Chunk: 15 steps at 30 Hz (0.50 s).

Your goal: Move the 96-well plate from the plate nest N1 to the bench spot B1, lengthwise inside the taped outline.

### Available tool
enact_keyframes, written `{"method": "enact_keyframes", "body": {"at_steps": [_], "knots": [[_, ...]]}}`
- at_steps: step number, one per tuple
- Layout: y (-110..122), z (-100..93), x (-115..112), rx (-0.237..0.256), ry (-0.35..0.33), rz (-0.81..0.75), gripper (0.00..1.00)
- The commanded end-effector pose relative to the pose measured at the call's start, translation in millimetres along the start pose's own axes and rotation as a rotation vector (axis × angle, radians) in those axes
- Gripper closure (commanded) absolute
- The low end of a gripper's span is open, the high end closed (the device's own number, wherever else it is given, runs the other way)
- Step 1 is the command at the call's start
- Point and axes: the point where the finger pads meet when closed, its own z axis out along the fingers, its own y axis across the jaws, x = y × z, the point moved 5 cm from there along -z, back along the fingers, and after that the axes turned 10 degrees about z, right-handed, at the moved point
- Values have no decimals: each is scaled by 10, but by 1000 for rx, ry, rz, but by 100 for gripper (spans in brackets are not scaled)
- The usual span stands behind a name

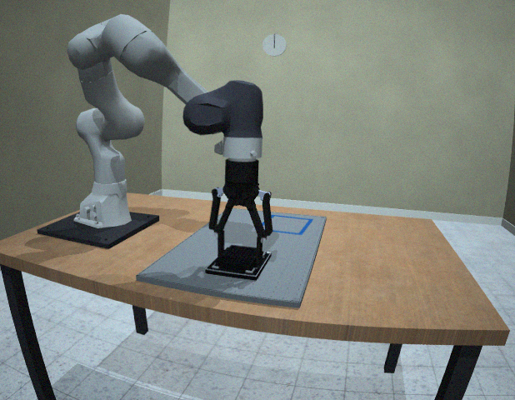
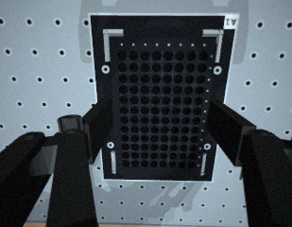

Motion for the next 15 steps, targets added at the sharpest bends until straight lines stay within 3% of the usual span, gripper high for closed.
{"method": "enact_keyframes", "body": {"at_steps": [1,15], "knots": [[9,-3,6,-3,-1,1,37],[9,-8,6,-3,-1,1,39]]}}
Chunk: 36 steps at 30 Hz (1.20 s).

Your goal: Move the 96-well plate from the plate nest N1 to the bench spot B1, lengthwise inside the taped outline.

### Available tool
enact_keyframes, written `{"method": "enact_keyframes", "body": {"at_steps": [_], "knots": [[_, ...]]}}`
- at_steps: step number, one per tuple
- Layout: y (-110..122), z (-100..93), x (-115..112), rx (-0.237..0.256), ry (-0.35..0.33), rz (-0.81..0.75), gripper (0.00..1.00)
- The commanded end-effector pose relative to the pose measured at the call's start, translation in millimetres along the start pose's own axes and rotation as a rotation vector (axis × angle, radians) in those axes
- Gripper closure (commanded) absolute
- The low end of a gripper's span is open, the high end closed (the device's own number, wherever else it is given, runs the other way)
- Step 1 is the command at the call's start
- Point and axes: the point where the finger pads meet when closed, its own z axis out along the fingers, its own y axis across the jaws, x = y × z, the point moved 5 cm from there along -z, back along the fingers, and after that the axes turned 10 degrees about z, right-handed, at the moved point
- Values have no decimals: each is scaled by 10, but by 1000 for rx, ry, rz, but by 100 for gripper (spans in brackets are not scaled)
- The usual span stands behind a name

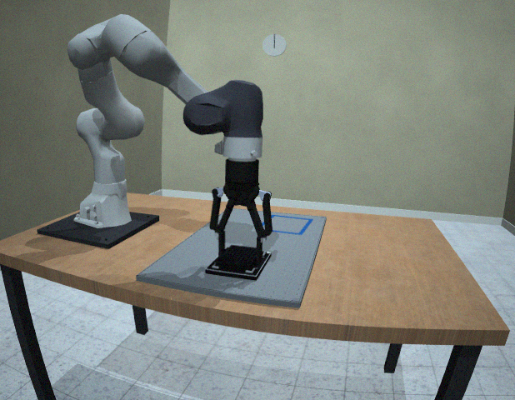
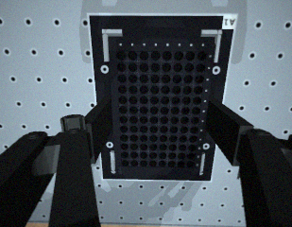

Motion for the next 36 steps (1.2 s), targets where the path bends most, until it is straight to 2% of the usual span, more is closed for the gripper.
{"method": "enact_keyframes", "body": {"at_steps": [1,21,36], "knots": [[2,-3,4,-1,-1,1,39],[2,-23,4,-1,-1,1,40],[1,-273,4,-1,-1,1,40]]}}
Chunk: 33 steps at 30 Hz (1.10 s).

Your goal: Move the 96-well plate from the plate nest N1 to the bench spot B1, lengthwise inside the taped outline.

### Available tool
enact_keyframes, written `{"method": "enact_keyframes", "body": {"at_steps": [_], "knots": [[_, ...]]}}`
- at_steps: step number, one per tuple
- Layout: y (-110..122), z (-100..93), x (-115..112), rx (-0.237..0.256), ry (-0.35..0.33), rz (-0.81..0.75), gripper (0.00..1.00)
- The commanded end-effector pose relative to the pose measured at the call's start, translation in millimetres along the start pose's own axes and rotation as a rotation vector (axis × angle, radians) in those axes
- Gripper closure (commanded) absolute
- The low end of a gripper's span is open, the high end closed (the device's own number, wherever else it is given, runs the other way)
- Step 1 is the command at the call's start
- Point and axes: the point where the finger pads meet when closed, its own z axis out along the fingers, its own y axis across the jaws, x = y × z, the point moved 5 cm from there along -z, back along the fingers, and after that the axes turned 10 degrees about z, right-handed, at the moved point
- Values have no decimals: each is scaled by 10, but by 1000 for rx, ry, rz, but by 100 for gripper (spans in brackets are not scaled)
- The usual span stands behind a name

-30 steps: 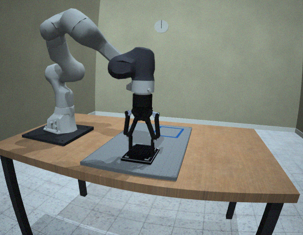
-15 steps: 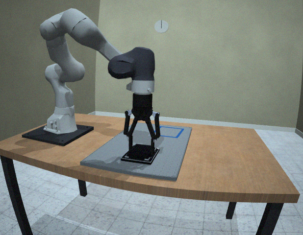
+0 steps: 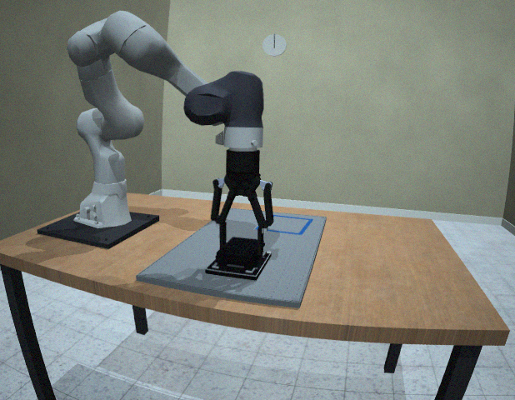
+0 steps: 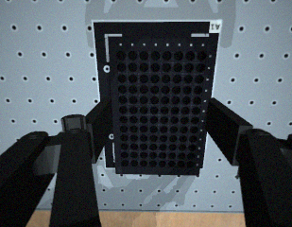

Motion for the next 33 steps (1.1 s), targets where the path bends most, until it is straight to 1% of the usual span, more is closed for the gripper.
{"method": "enact_keyframes", "body": {"at_steps": [1,25,33], "knots": [[-15,-50,-12,6,-1,-7,40],[-12,-400,-11,6,-1,-7,40],[-12,-408,-11,6,-1,-7,40]]}}
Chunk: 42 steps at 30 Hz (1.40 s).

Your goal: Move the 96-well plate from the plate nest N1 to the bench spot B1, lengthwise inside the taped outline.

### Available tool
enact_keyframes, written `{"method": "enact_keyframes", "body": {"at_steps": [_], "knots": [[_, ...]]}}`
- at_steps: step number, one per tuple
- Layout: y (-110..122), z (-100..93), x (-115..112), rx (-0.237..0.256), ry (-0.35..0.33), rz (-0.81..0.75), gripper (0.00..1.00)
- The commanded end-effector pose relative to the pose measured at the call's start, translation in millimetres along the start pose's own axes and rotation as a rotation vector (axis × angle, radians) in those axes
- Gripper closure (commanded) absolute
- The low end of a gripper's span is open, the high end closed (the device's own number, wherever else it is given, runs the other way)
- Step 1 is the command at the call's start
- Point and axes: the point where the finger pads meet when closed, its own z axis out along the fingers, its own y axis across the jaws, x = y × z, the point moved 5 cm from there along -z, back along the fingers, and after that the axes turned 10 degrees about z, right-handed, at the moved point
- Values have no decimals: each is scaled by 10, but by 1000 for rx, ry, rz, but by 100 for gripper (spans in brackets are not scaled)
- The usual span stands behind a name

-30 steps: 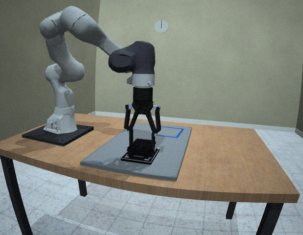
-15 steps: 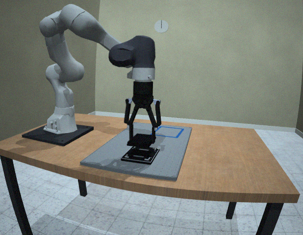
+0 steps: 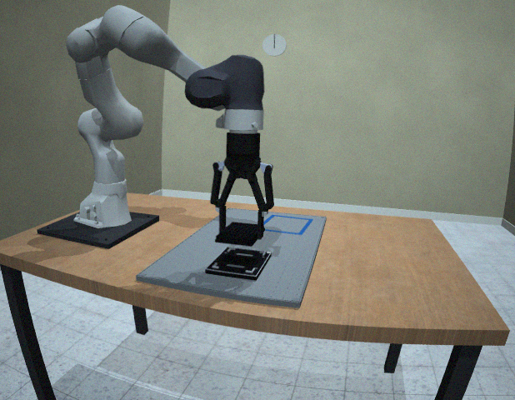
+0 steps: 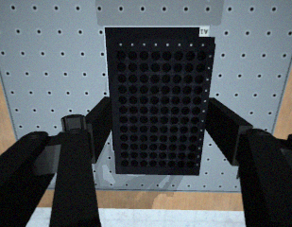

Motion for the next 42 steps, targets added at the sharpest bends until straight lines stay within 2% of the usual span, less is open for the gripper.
{"method": "enact_keyframes", "body": {"at_steps": [1,16,18,20,42], "knots": [[-6,-12,-10,3,-1,-5,40],[-6,-12,-10,3,-1,-5,40],[-11,-10,56,3,-1,62,40],[-11,-10,56,3,-1,62,40],[-52,11,721,3,-1,85,40]]}}
